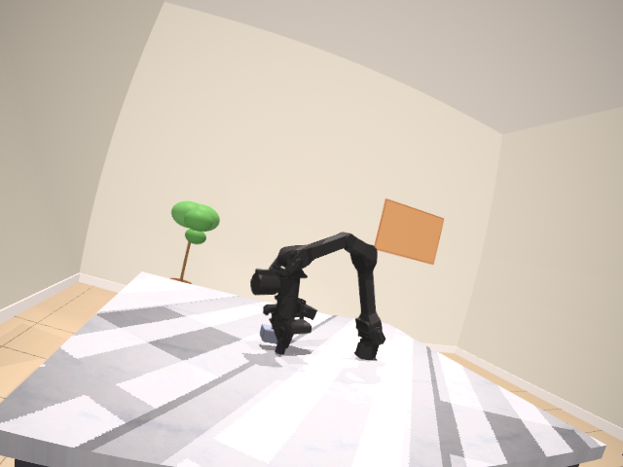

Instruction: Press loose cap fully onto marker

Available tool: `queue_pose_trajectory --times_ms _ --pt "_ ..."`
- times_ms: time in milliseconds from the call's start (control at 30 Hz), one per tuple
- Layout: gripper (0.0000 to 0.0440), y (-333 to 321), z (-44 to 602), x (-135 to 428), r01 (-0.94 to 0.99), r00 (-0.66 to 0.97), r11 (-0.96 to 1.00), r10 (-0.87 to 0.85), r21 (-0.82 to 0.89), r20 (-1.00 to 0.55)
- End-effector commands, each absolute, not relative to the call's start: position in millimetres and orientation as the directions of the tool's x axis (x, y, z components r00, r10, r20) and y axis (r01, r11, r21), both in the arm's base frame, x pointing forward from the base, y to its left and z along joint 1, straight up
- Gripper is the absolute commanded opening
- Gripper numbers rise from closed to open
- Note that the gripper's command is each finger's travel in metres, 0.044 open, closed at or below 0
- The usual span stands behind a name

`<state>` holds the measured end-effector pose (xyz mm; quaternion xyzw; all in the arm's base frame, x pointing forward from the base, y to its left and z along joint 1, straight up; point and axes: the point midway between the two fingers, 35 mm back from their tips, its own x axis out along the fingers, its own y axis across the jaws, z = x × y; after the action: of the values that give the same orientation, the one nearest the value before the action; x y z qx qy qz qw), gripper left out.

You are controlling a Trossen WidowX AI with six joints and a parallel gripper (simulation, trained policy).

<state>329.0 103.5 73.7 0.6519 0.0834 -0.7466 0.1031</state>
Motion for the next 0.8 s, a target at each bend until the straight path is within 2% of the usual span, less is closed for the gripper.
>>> queue_pose_trajectory --times_ms 0,767 --pt "0.0032 100 87 333 0.272 -0.088 -0.962 -0.049 0.023 -0.995" --pt "0.0014 56 161 345 0.161 0.007 -0.987 -0.001 0.002 -1.0"
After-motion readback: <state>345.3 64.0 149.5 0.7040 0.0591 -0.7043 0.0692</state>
